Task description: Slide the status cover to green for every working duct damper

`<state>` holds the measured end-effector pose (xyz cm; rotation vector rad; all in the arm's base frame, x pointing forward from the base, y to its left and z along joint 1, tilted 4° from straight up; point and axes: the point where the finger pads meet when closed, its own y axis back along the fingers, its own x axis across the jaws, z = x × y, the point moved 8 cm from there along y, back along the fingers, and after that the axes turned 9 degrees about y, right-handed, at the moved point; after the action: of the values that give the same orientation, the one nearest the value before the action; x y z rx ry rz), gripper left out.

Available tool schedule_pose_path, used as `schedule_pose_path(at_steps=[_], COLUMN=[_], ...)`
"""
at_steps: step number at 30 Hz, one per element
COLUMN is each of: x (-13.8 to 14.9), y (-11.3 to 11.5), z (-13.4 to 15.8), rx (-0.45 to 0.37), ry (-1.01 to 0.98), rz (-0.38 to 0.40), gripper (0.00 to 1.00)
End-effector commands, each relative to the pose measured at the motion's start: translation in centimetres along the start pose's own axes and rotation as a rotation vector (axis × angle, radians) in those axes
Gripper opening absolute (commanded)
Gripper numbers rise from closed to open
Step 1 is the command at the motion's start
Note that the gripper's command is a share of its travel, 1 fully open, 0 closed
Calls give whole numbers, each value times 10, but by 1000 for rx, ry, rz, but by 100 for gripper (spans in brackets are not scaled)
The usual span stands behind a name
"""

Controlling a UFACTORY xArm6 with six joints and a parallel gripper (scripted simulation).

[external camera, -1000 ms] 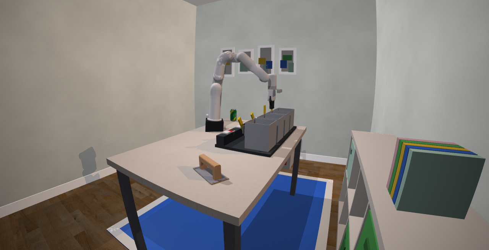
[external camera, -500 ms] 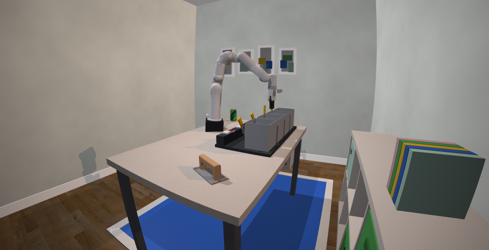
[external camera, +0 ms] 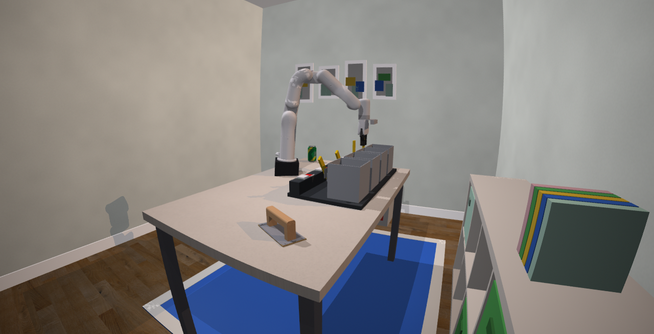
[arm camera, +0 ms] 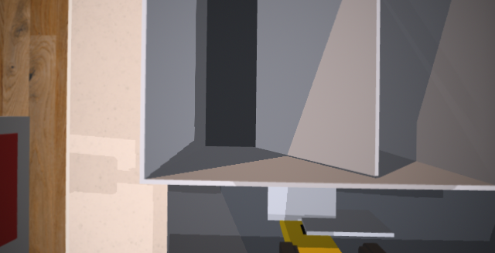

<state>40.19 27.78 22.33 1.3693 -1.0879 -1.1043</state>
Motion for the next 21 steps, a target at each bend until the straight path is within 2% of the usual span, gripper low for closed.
schedule_pose_path(at_steps=[1,2,4,5,21], x=[-1,-1,-1,-1,-1], y=[3,3,3,3,6], z=[-1,-1,-1,-1,-1], rx=[6,6,6,6,6], ry=[1,1,1,1,1], rz=[-3,-3,-3,-3,-3], gripper=[31,35,35,39,39])
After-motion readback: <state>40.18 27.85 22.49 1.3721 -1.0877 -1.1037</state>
